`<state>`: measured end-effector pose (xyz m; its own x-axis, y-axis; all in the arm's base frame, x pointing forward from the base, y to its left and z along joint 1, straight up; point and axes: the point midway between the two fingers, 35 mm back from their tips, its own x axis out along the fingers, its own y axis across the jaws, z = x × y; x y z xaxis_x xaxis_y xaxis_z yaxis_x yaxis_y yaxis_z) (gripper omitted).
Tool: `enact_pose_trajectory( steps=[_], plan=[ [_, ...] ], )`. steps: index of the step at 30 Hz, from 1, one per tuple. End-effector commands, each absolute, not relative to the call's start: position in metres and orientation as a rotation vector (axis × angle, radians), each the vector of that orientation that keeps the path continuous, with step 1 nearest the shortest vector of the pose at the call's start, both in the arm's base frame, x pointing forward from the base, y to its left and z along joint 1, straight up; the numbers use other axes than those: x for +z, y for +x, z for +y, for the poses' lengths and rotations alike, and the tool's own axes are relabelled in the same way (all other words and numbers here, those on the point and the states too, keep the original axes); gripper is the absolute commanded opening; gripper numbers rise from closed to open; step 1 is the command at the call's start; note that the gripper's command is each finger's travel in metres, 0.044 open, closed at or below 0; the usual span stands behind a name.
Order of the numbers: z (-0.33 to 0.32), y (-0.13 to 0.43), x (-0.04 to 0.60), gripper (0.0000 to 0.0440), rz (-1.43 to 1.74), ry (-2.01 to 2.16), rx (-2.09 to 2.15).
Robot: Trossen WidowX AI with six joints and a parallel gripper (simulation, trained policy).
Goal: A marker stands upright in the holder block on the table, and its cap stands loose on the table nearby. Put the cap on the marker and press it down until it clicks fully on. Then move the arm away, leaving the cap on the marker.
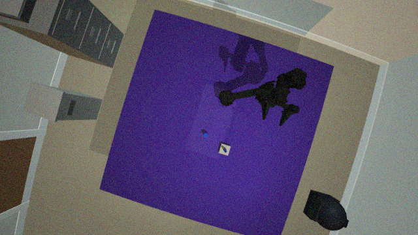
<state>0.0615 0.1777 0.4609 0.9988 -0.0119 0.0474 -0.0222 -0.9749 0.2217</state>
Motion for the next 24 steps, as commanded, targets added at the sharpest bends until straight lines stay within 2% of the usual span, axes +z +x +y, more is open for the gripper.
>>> enact_pose_trajectory(
  steps=[1,5,7,24],
  plan=[
    [0.176,0.062,0.461,0.0376,-0.02,2.922,0.059],
    [0.168,0.066,0.461,0.0276,0.005,2.941,0.027],
    [0.164,0.068,0.461,0.0251,0.019,2.947,0.011],
    [0.128,0.086,0.465,0.0288,0.137,2.994,-0.118]
  ],
)
